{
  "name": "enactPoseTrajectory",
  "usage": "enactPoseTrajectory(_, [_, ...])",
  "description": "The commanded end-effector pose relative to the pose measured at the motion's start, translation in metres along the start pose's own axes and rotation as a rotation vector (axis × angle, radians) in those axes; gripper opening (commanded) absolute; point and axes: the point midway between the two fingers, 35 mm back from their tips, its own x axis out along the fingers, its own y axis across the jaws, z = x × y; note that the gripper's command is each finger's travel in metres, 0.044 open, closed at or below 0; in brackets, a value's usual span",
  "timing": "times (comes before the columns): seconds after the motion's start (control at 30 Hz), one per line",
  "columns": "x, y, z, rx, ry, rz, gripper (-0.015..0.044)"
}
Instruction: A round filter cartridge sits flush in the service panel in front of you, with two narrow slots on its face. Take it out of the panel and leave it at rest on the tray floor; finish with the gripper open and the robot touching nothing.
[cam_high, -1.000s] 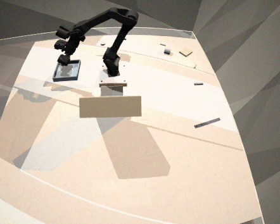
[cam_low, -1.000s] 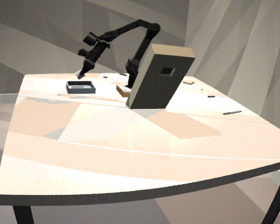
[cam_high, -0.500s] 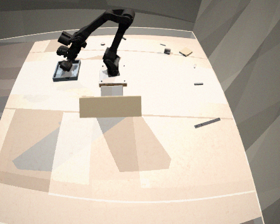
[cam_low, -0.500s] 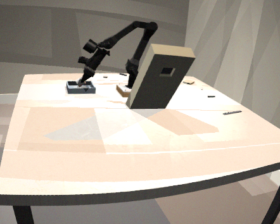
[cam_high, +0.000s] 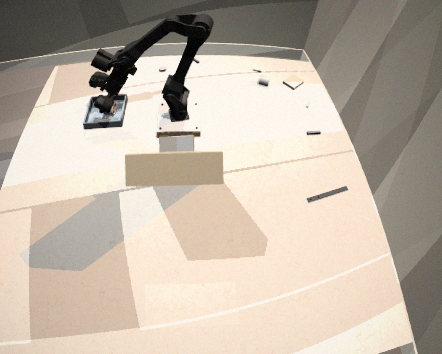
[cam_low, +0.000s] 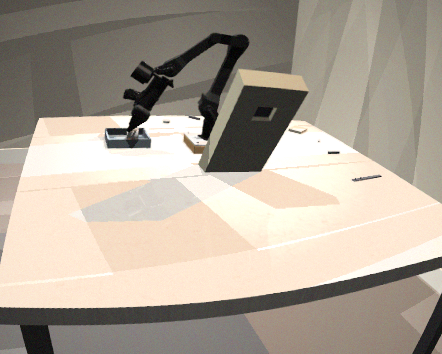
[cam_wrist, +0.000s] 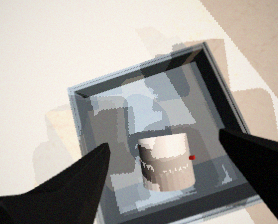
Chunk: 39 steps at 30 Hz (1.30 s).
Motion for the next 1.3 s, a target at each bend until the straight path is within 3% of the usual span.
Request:
enactPoseTrajectory(0.0, [-0.015,0.000,0.012,0.000,-0.006,0.000,0.0440])
enactPoseTrajectory(0.17, [-0.060,0.000,0.035,0.000,-0.005,0.000,0.0440])
enactPoseTrajectory(1.27, [-0.051,0.000,0.035,-0.002,-0.020,0.001,0.0440])
